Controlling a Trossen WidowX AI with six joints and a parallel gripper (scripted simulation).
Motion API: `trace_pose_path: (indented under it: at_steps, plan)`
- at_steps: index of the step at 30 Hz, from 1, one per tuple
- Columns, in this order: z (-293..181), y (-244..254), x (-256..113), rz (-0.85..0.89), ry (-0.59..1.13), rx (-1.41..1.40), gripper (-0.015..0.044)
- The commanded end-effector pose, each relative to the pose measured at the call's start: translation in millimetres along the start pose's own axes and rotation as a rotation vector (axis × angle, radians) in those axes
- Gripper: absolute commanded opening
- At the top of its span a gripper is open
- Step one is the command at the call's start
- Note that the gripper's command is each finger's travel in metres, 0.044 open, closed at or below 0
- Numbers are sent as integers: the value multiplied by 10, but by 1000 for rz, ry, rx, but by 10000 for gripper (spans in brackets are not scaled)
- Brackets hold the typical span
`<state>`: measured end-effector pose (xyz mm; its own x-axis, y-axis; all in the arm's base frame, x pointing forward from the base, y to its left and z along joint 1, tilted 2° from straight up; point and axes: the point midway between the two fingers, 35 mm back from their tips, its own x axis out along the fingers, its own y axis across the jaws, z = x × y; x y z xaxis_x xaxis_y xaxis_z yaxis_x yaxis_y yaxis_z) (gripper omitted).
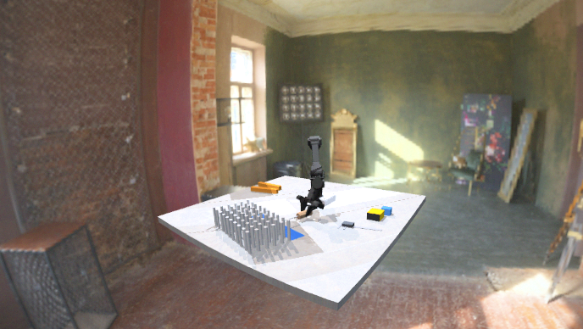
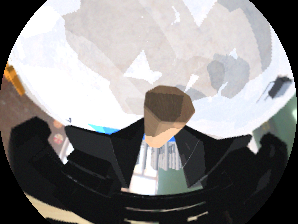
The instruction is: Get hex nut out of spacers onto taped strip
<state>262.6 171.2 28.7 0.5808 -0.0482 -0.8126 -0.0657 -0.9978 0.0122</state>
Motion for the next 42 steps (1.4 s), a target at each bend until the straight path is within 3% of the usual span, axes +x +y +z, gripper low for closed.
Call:
trace_pose_path:
  at_steps: [1, 42]
  plan:
    - [-78, -37, -2, -11, 12, 5, 0]
    - [-401, -38, 187, -10, 15, 5, 0]
